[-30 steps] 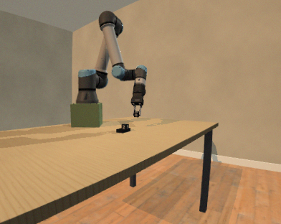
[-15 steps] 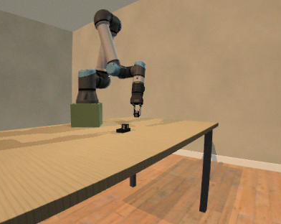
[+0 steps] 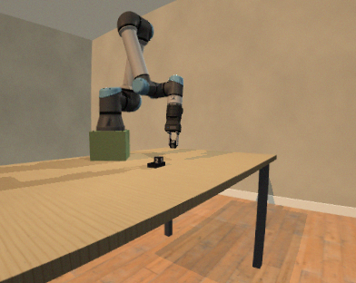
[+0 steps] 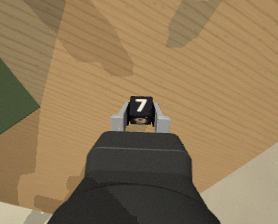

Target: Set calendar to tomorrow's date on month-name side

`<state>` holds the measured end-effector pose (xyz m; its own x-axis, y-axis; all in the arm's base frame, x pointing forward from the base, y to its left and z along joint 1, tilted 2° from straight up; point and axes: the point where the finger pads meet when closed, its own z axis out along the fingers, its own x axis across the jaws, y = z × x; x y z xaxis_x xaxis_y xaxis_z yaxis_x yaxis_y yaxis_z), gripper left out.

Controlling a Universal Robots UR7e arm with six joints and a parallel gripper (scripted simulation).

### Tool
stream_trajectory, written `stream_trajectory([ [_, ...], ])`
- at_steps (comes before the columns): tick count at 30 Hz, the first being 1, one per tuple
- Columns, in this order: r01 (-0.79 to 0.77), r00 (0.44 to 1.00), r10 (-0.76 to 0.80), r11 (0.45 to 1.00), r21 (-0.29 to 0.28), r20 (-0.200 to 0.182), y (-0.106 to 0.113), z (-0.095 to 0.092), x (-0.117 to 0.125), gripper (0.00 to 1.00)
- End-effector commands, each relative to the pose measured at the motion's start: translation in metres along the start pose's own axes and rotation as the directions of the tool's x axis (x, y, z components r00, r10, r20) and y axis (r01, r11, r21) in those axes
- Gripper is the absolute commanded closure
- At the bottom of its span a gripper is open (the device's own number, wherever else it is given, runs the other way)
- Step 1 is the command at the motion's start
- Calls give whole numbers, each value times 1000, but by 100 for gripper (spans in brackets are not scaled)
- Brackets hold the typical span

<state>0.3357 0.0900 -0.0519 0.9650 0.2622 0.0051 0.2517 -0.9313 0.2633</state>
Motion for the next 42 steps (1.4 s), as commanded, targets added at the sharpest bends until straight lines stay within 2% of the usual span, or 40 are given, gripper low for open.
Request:
stream_trajectory([
  [1,2,1000,-2,998,70,7,1,1,-1,43],
  [7,1,1000,-2,985,170,4,2,1,0,43],
  [9,1,1000,-2,985,170,4,2,1,0,43],
  [13,0,1000,0,977,215,-2,3,0,1,43],
  [26,1,1000,0,969,249,-3,3,0,1,43],
  [29,3,1000,-3,958,285,2,3,1,0,43],
  [37,3,1000,-4,904,428,1,5,1,0,43],
  [42,2,1000,0,884,468,-4,6,1,1,43],
])
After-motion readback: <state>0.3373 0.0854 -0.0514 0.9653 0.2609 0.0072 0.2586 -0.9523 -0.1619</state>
